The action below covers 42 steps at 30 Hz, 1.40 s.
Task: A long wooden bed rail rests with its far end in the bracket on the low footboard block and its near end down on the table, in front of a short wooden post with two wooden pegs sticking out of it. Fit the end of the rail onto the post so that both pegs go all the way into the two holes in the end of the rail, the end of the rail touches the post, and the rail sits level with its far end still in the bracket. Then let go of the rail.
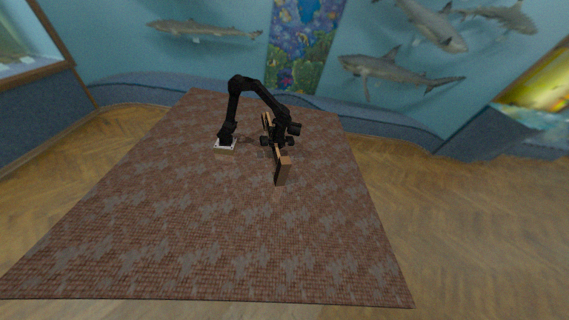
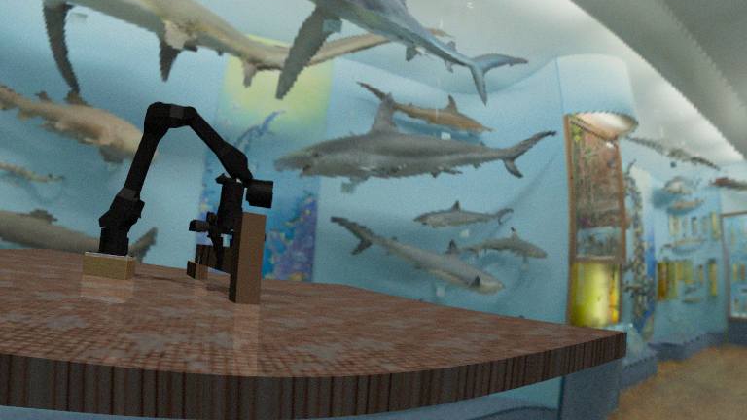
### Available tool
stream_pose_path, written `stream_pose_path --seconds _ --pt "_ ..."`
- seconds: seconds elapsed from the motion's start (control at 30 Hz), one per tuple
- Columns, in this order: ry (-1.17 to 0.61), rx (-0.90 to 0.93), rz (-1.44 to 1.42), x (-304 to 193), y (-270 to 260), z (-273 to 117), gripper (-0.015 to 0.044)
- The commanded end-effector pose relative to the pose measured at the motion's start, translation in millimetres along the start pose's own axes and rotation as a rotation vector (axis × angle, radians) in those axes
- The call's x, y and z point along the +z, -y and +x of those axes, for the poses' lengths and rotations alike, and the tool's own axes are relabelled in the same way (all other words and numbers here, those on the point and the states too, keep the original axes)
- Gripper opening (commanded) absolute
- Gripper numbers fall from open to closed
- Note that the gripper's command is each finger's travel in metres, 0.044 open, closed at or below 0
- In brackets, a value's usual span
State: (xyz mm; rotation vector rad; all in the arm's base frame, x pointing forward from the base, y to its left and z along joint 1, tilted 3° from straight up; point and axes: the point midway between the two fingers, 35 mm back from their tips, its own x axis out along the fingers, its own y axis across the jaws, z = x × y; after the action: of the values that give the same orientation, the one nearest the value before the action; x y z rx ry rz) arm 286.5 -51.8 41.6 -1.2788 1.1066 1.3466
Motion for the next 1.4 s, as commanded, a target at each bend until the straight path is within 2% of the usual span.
stream_pose_path --seconds 0.0,1.37 --pt "-0.006 -0.010 -0.001 -3.3 2.5 -2.3 0.0000" --pt "-0.007 -0.010 -0.001 -16.0 2.3 -3.0 0.0000"
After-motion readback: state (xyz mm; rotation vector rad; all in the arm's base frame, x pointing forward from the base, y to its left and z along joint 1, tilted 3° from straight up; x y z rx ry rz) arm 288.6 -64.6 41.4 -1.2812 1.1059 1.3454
